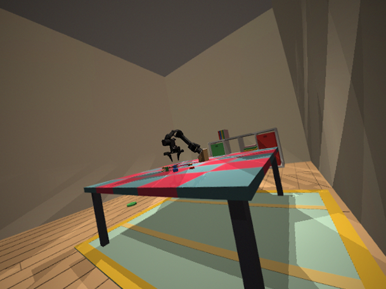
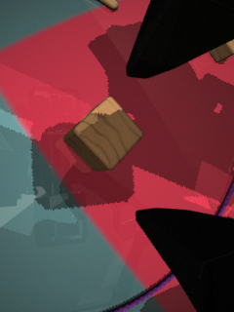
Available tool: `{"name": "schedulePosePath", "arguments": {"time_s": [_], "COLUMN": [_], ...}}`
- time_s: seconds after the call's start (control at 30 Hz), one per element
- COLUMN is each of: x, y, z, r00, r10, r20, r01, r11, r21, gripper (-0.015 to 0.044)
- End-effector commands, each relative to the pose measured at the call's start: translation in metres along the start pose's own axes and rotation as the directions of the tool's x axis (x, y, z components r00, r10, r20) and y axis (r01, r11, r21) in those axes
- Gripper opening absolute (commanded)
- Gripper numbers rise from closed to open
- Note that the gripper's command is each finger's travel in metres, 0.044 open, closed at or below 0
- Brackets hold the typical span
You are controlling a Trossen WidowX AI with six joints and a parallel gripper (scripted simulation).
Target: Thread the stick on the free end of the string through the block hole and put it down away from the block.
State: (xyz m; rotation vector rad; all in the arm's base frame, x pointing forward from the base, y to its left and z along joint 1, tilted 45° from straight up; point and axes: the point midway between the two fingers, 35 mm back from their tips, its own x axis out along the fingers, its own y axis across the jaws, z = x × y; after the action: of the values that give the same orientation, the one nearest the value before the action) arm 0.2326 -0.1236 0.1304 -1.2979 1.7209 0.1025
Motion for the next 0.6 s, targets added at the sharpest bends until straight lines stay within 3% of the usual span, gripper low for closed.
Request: {"name": "schedulePosePath", "arguments": {"time_s": [0.0, 0.3, 0.57], "x": [0.0000, 0.0000, 0.0000], "y": [0.0000, 0.0000, 0.0000], "z": [0.0000, 0.0000, 0.0000], "r00": [1.000, 1.000, 1.000], "r10": [0.000, 0.000, 0.000], "r20": [0.000, 0.000, 0.000], "r01": [0.000, 0.000, 0.000], "r11": [1.000, 1.000, 1.000], "r21": [0.000, 0.000, 0.000], "gripper": [0.0236, 0.0236, 0.0026]}}
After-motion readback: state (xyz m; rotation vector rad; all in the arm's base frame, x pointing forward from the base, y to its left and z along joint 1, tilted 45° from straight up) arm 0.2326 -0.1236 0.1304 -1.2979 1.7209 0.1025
